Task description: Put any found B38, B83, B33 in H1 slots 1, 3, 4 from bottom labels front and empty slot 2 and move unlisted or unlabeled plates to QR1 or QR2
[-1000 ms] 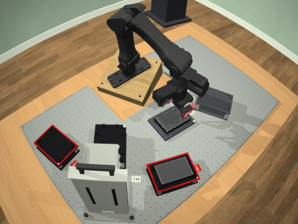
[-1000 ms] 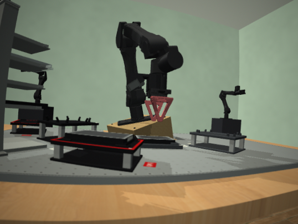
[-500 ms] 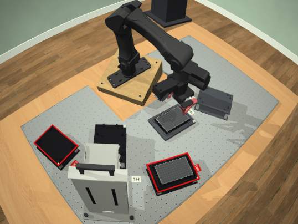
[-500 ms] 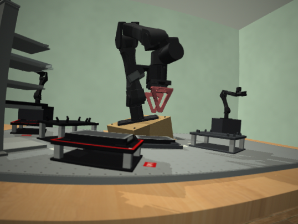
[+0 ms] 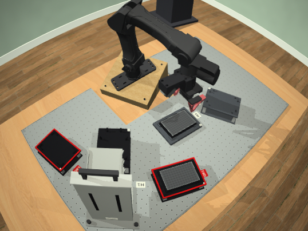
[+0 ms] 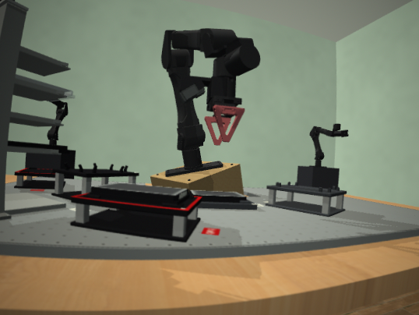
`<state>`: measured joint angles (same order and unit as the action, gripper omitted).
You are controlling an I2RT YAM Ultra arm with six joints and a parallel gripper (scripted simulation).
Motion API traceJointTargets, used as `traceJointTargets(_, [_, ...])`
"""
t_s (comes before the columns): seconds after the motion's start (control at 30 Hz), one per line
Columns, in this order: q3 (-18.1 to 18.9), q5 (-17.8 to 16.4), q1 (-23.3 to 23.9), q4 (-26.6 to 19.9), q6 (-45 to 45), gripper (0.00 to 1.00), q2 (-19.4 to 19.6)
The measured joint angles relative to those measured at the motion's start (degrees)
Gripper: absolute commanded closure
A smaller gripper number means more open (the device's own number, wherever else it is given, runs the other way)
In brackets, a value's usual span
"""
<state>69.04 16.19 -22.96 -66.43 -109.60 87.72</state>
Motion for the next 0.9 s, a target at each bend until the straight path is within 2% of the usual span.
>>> traceJointTargets(0.23, [2.6, 0.1, -0.8, -3.5, -1.0, 0.00, -0.2])
traceJointTargets(0.9, [13.5, 0.2, -3.8, -14.8, -4.0, 0.00, 0.2])
